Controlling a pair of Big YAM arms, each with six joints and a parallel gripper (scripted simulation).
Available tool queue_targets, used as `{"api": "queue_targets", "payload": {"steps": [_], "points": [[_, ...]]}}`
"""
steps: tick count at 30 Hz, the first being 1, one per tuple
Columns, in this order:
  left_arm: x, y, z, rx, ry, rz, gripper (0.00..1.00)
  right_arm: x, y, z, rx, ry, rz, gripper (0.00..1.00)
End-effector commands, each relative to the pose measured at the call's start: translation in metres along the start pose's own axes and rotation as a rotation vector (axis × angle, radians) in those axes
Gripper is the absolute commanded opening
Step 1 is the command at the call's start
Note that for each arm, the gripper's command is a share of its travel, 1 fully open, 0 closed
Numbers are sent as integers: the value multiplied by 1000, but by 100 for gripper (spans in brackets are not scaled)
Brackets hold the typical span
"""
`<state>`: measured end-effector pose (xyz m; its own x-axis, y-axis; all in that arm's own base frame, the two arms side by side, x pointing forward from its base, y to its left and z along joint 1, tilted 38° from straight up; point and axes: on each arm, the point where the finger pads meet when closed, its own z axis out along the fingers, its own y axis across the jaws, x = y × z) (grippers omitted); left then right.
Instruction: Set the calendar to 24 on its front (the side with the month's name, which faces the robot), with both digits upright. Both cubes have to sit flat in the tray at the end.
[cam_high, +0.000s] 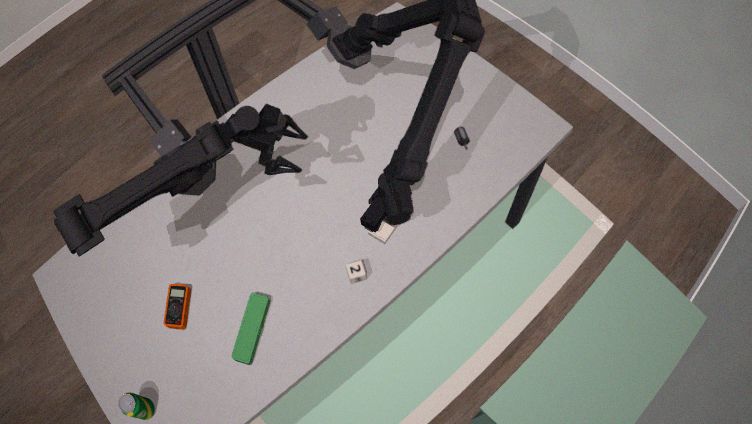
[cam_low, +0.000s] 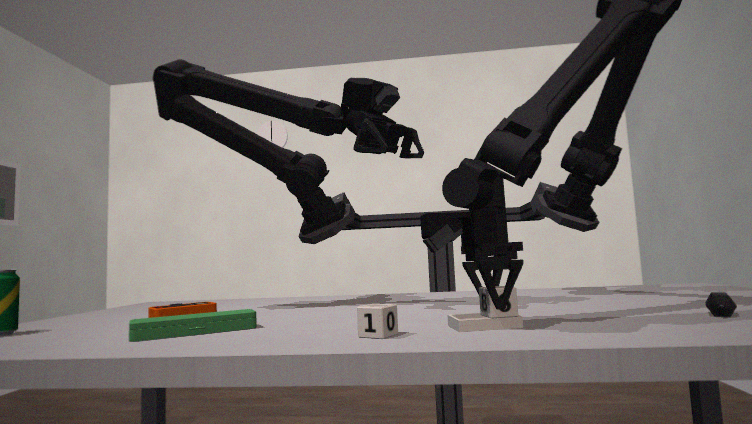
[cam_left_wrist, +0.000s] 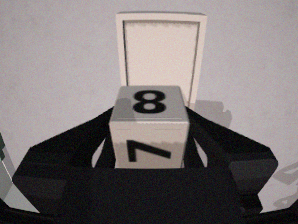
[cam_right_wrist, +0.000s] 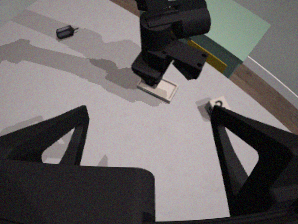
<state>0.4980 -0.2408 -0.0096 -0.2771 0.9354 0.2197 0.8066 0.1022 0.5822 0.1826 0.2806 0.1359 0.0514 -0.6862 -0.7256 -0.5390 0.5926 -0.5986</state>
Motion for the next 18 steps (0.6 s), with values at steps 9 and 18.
{"api": "queue_targets", "payload": {"steps": [9, 18], "points": [[-1, 0, 22, 29, 5, -14, 40, -5, 0, 0, 2, -12, 4, 100], [-6, 22, -20, 14, -19, -25, 40, -5, 0, 0, 2, -12, 4, 100]]}}
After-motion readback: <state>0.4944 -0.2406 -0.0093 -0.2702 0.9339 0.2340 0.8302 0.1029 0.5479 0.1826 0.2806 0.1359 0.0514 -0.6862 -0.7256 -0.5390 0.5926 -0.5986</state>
